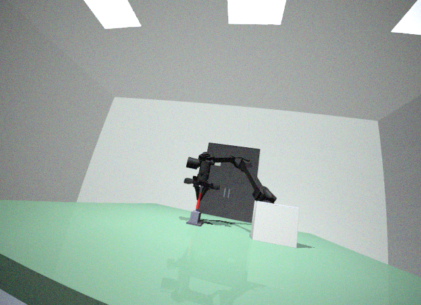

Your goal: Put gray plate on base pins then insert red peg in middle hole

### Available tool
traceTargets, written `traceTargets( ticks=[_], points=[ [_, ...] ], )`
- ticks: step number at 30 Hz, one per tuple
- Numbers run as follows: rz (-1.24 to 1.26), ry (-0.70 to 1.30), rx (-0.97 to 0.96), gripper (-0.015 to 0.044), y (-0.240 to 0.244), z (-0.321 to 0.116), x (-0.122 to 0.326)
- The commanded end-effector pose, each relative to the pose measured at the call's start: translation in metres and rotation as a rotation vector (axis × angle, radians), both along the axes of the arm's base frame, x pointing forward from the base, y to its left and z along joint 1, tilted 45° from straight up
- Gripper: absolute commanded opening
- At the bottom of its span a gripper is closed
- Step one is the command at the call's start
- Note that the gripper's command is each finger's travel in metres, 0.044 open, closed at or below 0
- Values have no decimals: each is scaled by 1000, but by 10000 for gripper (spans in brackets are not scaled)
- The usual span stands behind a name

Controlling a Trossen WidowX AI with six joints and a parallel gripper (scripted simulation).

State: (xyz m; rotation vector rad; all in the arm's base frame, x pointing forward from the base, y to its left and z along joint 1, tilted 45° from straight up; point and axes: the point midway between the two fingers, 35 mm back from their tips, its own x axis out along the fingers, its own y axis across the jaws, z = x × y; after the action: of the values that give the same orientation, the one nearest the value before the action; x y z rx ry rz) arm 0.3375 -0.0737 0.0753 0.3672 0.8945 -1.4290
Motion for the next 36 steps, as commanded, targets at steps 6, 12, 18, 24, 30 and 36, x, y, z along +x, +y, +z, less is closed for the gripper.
traceTargets(
  ticks=[6,12,18,24,30,36],
  points=[
    [5,4,-5,0,-1,1,0],
    [1,1,-1,0,0,0,0],
    [0,0,0,0,-1,0,0],
    [2,2,-3,0,-7,-5,0],
    [5,4,-6,0,-14,-10,-2],
    [5,4,-6,0,-14,-11,-1]
  ],
)
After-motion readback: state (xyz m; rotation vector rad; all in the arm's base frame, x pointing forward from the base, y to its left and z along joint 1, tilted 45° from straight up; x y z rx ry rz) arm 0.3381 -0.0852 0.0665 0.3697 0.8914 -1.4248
